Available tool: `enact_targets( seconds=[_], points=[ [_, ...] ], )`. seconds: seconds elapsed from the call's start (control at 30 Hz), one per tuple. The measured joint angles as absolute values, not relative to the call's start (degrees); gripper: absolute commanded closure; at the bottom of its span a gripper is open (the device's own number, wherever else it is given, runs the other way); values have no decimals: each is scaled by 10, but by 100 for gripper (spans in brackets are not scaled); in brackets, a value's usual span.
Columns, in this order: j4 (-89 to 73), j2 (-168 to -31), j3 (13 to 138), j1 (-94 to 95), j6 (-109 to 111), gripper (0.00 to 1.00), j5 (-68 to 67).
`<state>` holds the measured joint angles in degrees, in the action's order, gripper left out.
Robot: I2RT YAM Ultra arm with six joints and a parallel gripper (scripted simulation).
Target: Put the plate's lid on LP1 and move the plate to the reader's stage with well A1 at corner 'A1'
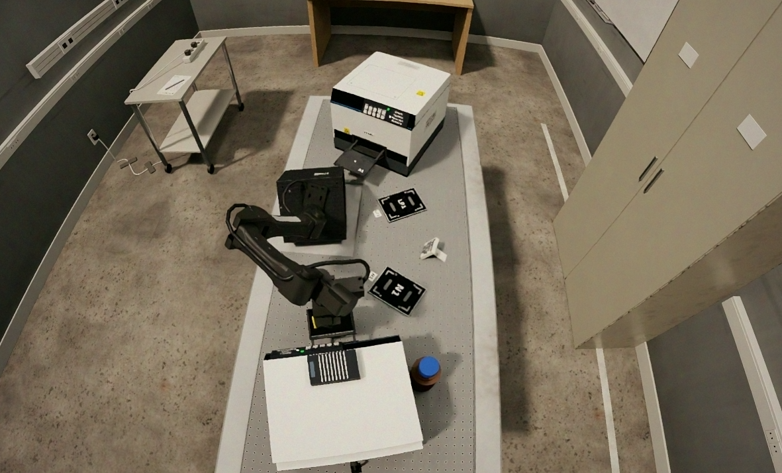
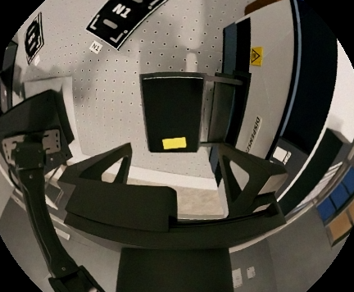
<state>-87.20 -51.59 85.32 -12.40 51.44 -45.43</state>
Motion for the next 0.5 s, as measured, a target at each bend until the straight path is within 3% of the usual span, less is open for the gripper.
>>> enact_targets(
  seconds=[0.5],
  points=[
    [-828,-502,816,-190,570,0,-423]
  ],
)
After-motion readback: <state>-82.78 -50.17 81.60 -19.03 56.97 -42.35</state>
